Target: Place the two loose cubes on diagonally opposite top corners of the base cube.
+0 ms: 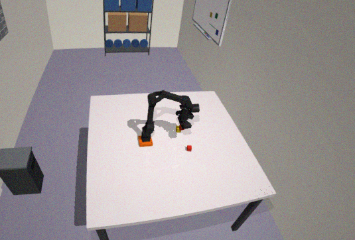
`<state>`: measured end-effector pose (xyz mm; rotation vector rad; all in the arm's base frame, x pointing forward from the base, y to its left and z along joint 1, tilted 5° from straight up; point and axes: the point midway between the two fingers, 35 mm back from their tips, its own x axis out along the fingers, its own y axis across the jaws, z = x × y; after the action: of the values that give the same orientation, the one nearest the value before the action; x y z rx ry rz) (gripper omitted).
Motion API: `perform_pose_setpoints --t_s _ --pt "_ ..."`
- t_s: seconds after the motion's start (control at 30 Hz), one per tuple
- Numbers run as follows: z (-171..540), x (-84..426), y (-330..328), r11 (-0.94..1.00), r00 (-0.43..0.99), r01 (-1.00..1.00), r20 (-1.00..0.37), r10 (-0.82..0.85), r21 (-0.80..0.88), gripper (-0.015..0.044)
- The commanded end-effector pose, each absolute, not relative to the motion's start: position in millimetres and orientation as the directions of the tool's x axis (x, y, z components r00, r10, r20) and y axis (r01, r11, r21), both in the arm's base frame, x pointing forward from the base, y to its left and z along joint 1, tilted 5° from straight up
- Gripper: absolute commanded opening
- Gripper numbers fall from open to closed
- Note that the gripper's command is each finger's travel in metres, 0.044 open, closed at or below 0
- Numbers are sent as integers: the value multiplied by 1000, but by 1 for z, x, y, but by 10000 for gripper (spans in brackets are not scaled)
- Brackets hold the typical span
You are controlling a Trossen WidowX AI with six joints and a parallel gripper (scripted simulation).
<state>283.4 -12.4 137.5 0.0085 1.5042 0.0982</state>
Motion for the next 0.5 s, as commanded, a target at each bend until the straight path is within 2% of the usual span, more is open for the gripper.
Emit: perform_pose_setpoints --t_s 0.0,0.47 --pt "136 287 -7 997 64 31 -995 70 72 105" --pt "129 294 14 901 64 425 -995 73 93 105"
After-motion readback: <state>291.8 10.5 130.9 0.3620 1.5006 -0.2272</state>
